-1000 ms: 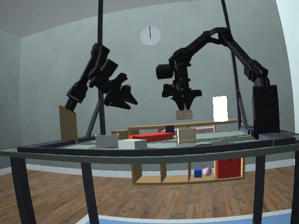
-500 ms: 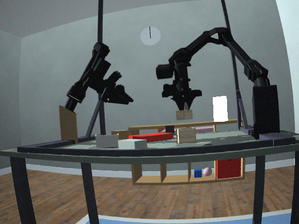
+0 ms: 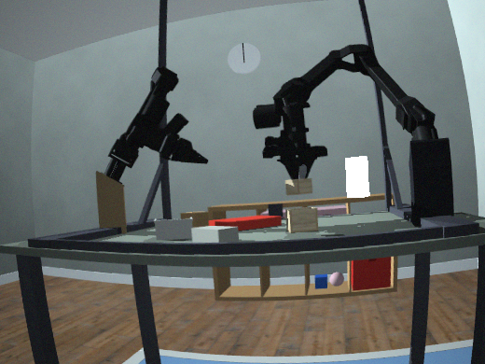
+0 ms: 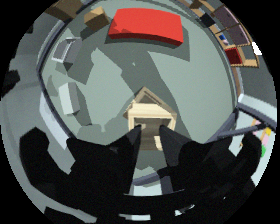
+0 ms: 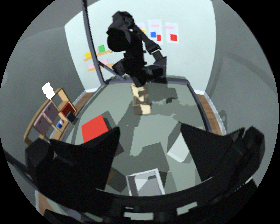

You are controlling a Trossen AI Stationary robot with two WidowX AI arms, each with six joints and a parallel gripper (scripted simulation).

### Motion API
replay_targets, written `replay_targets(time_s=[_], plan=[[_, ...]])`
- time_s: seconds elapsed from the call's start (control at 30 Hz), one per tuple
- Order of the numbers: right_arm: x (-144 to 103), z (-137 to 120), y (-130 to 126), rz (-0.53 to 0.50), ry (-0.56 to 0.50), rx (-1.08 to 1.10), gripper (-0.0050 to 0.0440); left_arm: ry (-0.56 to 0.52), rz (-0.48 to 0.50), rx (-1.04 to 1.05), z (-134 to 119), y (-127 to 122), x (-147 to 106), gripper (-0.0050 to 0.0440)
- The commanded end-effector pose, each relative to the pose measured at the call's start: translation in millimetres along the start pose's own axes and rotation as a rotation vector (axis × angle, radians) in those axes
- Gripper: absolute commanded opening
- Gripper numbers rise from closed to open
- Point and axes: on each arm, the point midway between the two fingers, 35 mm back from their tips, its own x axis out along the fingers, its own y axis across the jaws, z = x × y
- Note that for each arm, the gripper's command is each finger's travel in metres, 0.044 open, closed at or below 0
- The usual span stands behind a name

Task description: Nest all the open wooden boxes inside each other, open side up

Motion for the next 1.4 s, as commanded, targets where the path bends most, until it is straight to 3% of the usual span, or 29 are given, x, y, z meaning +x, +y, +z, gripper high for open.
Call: replay_targets(time_s=[0.0, 0.43, 0.93, 1.23, 1.37], plan=[[-7, 0, 2, 0.018, -0.031, -0.058, 0.0400, -0.026, 0.017, 0.014, 5, -1, -10, 0.0192], [-13, 6, 3, 0.029, -0.052, -0.118, 0.0400, -0.026, 0.017, 0.014, 5, -1, -10, 0.0192], [-66, 18, 4, 0.022, -0.028, -0.121, 0.0400, -0.026, 0.017, 0.014, 5, -1, -10, 0.0192], [-57, 27, 1, 0.021, -0.044, -0.135, 0.0400, -0.026, 0.017, 0.014, 5, -1, -10, 0.0192], [-35, 40, 2, 0.020, -0.080, -0.126, 0.0400, -0.026, 0.017, 0.014, 5, -1, -10, 0.0192]])
